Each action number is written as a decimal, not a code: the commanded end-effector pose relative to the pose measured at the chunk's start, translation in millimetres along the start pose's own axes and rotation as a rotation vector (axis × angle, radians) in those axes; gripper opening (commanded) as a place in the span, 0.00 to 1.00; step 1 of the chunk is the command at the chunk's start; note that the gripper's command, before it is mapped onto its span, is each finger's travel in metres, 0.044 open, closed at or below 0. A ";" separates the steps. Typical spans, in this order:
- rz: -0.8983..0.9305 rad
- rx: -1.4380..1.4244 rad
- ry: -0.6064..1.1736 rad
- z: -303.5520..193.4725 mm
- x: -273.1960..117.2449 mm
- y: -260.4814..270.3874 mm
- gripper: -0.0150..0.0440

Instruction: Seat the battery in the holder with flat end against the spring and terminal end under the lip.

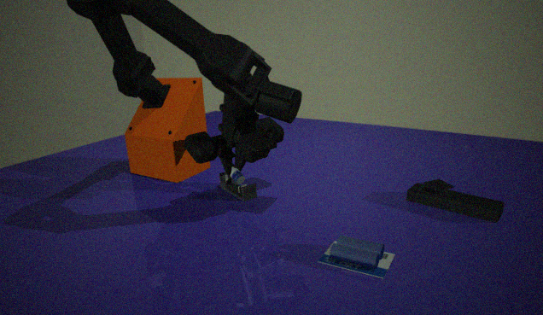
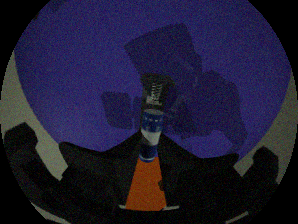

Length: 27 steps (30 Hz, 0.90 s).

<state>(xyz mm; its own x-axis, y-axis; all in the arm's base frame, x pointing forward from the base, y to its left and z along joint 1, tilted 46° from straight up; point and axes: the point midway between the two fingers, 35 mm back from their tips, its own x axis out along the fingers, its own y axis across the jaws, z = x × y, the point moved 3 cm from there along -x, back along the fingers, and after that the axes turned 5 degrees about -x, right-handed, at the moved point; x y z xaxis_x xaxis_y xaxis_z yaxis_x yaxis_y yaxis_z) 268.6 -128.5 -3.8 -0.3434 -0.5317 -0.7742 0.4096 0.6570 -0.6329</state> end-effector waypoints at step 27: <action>0.015 0.009 0.164 15.4 9.8 -1.5 0.36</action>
<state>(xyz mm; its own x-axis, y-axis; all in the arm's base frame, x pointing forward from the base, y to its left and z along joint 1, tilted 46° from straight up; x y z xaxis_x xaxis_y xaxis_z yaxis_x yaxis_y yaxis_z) 276.4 -142.2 -7.9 -0.4621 -0.4345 -0.7730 0.4223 0.6587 -0.6227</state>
